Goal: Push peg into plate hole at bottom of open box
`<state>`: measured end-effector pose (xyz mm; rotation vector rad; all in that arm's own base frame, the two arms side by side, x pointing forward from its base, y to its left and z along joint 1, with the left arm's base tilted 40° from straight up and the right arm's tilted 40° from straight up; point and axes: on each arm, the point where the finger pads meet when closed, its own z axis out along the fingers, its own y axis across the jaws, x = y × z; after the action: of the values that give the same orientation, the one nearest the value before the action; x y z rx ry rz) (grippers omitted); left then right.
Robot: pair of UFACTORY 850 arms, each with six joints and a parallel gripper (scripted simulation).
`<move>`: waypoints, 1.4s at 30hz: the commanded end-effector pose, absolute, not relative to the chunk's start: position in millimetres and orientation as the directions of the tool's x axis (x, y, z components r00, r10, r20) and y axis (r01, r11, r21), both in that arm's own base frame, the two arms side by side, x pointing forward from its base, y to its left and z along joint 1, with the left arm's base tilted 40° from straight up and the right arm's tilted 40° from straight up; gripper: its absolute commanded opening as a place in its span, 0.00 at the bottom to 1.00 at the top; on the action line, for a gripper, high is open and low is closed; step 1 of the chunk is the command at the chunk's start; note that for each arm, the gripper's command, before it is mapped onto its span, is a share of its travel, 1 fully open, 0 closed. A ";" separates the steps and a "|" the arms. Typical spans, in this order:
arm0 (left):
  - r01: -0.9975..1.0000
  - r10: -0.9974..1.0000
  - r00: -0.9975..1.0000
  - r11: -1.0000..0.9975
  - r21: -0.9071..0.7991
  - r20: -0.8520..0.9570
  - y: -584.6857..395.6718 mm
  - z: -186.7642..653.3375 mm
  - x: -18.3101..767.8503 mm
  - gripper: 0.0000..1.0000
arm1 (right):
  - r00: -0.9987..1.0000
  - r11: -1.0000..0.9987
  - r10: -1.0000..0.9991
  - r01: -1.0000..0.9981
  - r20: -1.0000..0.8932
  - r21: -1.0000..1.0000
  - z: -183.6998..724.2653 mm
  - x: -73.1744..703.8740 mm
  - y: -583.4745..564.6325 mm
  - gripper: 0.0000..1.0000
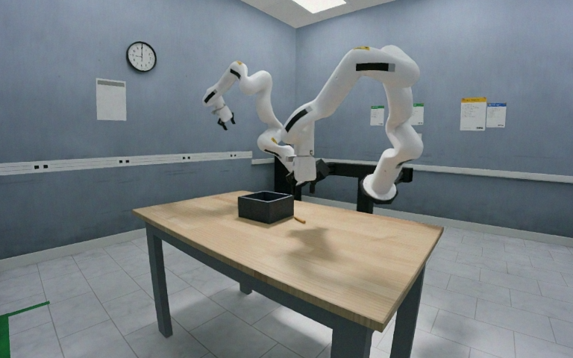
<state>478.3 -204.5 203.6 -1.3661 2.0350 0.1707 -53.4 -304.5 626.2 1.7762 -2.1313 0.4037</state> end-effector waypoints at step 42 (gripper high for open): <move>-0.862 -0.774 -0.226 0.442 -0.249 -0.591 -199.7 194.7 484.3 0.44 | -0.159 0.176 -0.888 -0.984 0.432 0.000 626.9 -54.3 -303.7 1.00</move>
<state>482.9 -200.1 195.9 -1.3673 2.0361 0.1722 -54.2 -303.8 626.0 1.7801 -2.1263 0.4019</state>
